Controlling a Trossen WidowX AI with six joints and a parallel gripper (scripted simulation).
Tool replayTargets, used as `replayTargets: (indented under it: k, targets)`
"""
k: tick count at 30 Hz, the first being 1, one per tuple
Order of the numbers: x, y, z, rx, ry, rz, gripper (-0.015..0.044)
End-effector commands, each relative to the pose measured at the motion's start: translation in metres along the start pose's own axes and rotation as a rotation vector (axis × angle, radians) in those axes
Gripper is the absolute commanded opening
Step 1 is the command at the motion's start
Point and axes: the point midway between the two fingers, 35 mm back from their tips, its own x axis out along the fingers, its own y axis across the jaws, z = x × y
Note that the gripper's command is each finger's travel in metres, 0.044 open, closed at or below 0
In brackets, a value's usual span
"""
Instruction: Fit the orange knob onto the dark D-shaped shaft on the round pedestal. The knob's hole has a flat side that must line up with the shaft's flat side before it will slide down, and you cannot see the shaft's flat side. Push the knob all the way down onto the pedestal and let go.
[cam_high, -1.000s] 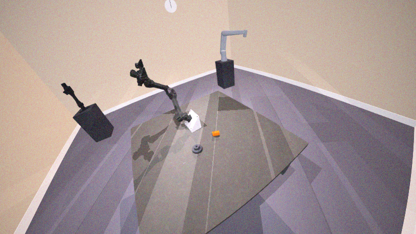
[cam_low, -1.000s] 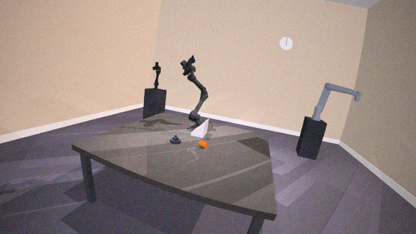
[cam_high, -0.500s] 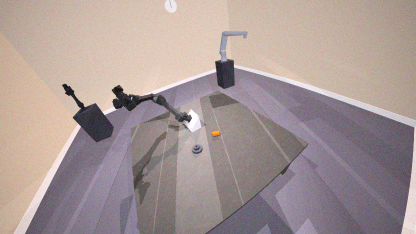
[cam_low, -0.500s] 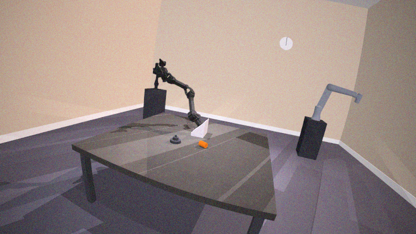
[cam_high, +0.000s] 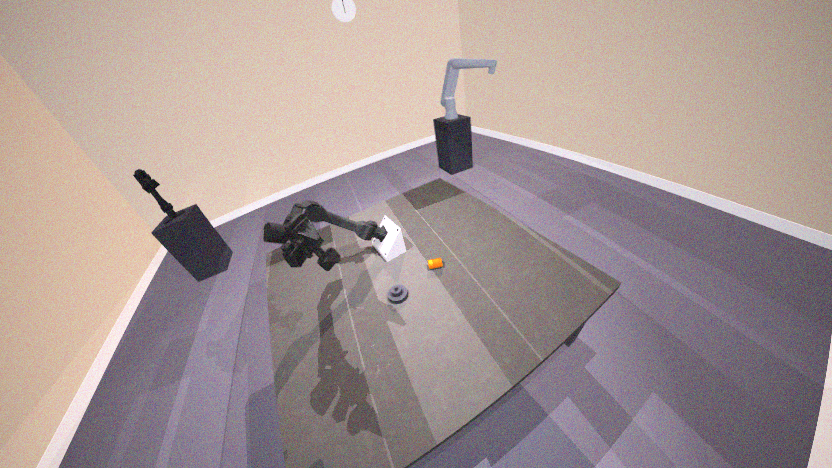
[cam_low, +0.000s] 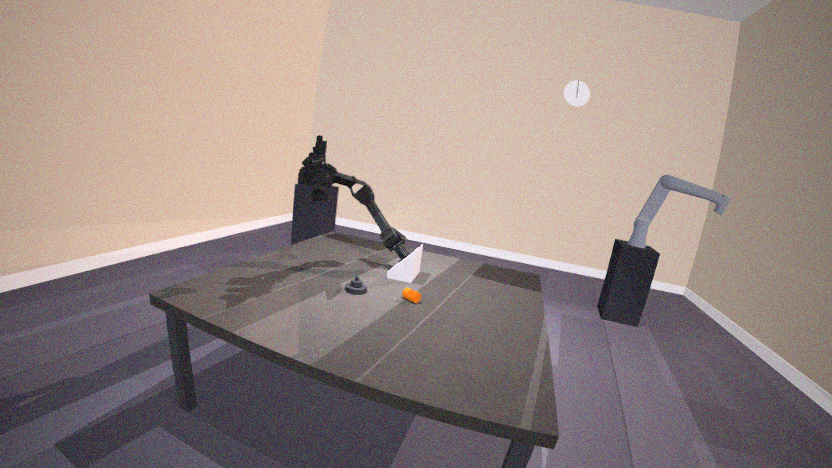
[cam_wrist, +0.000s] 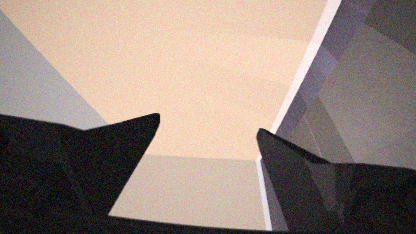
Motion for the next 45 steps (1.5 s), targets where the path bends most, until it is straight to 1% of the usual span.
replayTargets:
  k: [1, 3, 6, 9, 12, 15, 19, 23, 25, 31, 35, 45]
  targets:
    - [0.037, -0.044, -0.037, -0.046, 0.088, -0.151, 0.044]
    - [0.062, -0.079, -0.065, -0.13, 0.167, -0.273, 0.044]
    - [0.087, -0.125, -0.106, -0.265, 0.292, -0.427, 0.044]
    - [0.102, -0.174, -0.152, -0.435, 0.45, -0.577, 0.044]
    - [0.105, -0.223, -0.201, -0.64, 0.644, -0.717, 0.044]
    - [0.095, -0.271, -0.248, -0.881, 0.877, -0.837, 0.044]
    - [0.065, -0.33, -0.301, -1.253, 1.25, -0.952, 0.044]
    - [0.027, -0.374, -0.336, -1.634, 1.663, -0.994, 0.044]
    - [0.015, -0.386, -0.343, -1.755, 1.804, -0.99, 0.044]
    - [0.014, -0.388, -0.344, -1.77, 1.822, -0.989, 0.044]
    - [0.011, -0.41, -0.34, -1.771, 1.822, -0.99, 0.044]
    - [0.011, -0.422, -0.337, -1.771, 1.822, -0.99, 0.044]
